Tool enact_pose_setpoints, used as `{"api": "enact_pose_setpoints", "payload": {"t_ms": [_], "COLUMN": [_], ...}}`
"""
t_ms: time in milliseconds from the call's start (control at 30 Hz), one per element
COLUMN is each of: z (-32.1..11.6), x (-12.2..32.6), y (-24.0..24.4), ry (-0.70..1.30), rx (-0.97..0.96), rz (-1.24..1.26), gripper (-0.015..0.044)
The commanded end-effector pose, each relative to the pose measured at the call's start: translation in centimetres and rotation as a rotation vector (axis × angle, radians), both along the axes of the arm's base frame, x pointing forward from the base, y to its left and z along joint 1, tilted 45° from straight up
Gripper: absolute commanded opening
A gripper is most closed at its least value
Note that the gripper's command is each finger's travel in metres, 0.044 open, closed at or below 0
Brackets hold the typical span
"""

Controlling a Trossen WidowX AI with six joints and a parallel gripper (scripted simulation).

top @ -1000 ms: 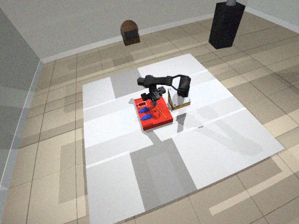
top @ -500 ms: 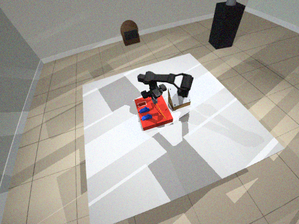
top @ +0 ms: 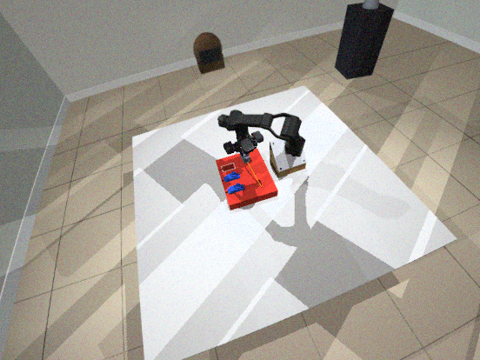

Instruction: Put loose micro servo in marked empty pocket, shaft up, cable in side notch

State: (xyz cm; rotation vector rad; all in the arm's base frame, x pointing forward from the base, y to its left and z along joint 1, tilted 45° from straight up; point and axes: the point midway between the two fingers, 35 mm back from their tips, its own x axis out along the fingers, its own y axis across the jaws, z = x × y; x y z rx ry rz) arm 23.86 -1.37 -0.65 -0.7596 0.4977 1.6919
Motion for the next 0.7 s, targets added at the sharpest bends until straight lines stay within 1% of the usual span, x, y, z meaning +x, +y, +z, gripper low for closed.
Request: {"api": "enact_pose_setpoints", "payload": {"t_ms": [0, 200, 667], "z": [-0.97, -1.03, -1.03], "x": [0.26, 0.26, 0.27], "y": [-1.22, -1.28, -1.28], "ry": [-0.006, 0.032, 0.358], "rx": [-0.006, -0.014, -0.075], "rz": [-0.001, -0.041, -0.379], "gripper": [0.0000, 0.0000, 0.0000]}}
